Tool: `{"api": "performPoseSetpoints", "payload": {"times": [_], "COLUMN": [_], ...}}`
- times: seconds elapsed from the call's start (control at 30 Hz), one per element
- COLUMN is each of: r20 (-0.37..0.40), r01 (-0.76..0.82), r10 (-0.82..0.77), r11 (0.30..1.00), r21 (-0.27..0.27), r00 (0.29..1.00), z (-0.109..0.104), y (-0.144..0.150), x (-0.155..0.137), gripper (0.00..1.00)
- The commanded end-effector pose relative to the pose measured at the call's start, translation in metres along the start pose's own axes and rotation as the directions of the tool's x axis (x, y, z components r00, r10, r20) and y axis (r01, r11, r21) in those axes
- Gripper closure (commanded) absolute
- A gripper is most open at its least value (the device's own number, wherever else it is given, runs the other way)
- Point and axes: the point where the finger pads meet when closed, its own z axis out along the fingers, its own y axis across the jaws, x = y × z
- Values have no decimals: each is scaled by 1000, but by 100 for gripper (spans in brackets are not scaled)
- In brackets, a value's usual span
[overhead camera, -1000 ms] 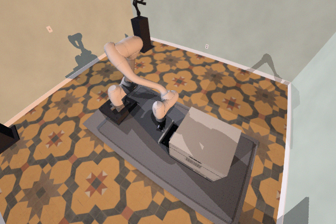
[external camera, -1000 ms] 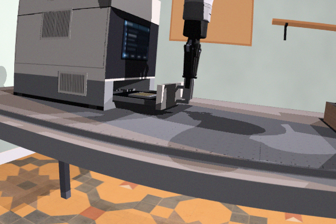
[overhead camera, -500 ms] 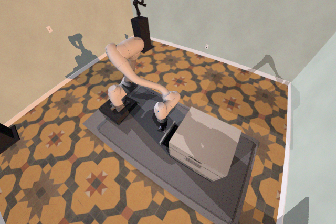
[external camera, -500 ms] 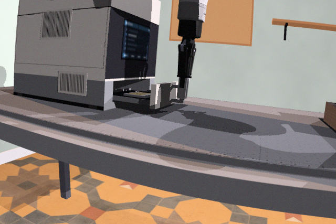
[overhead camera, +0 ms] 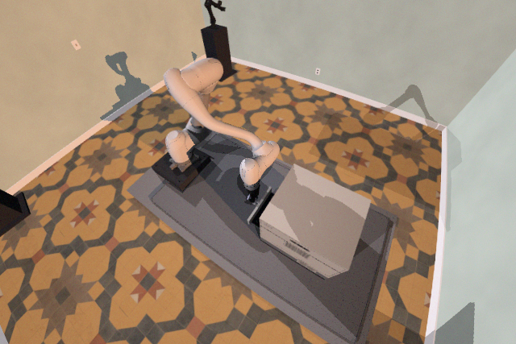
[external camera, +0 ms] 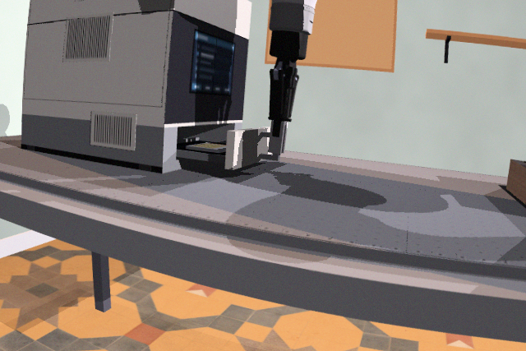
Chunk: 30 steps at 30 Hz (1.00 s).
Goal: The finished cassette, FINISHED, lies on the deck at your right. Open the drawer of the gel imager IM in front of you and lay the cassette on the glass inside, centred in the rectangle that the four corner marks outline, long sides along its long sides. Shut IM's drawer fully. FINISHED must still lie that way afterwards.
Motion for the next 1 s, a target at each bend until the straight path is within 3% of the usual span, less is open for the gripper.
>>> {"api": "performPoseSetpoints", "payload": {"times": [0.0, 0.97], "r20": [0, -22], "r01": [0, 0], "r10": [0, 0], "r11": [1000, 1000], "r21": [0, 0], "r00": [1000, 1000], "z": [0, 1], "y": [0, 0], "x": [3, 35], "gripper": [90, 90]}}
